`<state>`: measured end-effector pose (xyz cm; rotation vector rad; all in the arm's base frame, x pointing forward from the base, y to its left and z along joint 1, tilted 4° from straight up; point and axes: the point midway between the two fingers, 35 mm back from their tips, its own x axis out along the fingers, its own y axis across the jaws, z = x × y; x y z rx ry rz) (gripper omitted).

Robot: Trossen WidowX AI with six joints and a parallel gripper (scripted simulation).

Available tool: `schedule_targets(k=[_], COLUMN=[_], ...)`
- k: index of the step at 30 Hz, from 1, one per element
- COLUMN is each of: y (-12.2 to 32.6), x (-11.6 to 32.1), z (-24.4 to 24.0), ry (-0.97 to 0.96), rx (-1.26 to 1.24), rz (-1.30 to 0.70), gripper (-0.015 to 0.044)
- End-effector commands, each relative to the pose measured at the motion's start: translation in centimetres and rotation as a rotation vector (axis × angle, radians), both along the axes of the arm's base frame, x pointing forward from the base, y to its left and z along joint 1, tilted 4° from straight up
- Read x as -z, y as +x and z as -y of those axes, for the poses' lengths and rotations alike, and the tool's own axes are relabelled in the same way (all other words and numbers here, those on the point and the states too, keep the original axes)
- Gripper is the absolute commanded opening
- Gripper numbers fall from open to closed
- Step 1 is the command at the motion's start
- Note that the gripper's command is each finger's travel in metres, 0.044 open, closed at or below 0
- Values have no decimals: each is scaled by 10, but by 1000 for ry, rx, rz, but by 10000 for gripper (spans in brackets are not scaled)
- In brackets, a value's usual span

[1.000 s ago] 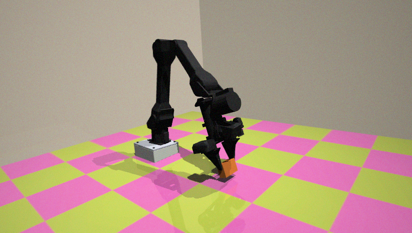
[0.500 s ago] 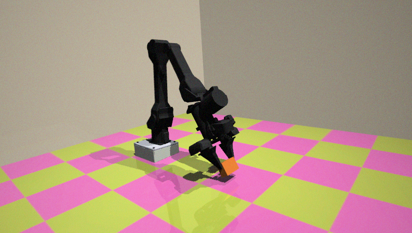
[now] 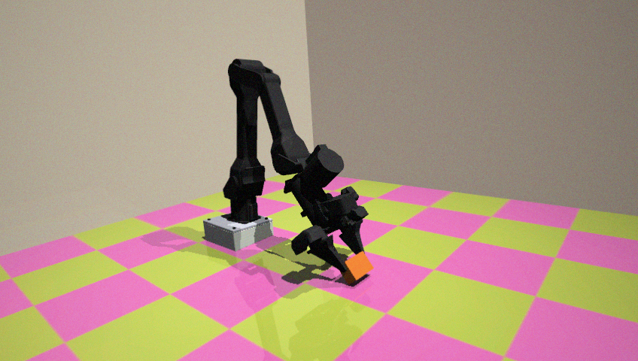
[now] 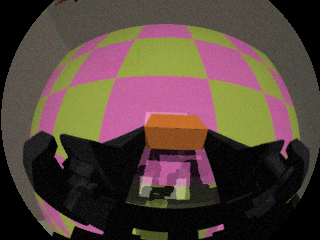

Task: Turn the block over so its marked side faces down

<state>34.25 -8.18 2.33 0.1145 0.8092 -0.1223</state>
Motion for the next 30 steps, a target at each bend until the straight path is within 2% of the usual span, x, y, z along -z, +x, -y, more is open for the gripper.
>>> schedule_targets(k=[1, 16, 30], y=[2, 4, -10], x=[10, 29, 28], z=[0, 0, -5], ry=[0, -29, -53], rx=[5, 16, 22], rz=[44, 224, 390], gripper=[0, 0, 0])
